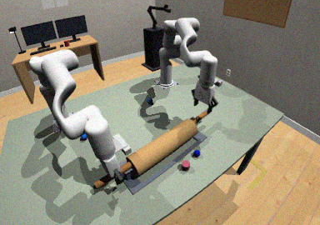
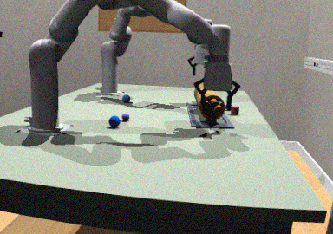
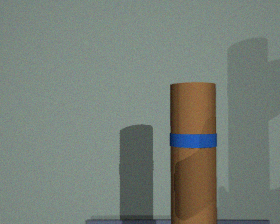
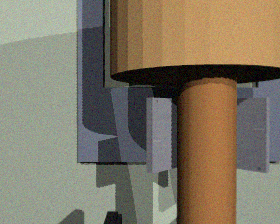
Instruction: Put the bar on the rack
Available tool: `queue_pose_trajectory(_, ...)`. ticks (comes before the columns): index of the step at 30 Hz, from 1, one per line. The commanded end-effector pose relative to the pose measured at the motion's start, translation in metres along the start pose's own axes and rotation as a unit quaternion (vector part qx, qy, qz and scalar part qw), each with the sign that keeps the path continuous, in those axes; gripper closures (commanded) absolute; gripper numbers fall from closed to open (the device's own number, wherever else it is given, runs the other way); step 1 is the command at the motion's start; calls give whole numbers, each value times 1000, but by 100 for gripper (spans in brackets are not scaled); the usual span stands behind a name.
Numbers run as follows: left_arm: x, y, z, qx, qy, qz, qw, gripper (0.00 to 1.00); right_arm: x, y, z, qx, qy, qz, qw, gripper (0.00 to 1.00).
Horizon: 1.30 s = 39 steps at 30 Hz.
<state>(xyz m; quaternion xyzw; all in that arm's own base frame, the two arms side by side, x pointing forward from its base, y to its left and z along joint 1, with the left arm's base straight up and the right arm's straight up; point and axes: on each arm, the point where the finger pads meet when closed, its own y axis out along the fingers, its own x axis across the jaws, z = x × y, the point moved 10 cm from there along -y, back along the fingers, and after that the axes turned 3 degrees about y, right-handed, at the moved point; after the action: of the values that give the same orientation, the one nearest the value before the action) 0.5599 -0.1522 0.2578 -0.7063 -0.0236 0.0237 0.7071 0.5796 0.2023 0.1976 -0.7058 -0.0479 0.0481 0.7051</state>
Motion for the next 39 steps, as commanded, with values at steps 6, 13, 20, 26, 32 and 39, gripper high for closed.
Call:
queue_pose_trajectory(6, 0, -1, 0, -1, 0, -1, 1000, 0, 1, -29, 0, 1, 0, -3, 1000, 0)
queue_pose_trajectory(13, 0, -1, 0, -1, 0, -1, 1000, 0, 1, -46, 0, 1, 0, -3, 1000, 0)
queue_pose_trajectory(20, 0, -1, 0, -1, 0, -1, 1000, 0, 1, -62, 0, 1, 0, -3, 1000, 0)
queue_pose_trajectory(26, -5, -11, 12, 0, 50, -2, 999, 0, -7, -72, -14, 1, 51, -3, 999, 0)
queue_pose_trajectory(32, -13, -21, 26, -1, 112, -2, 994, 0, -18, -83, -30, 1, 114, -3, 993, 0)
queue_pose_trajectory(39, -26, -35, 45, -2, 199, -3, 980, 0, -35, -98, -52, 1, 204, -5, 979, 0)
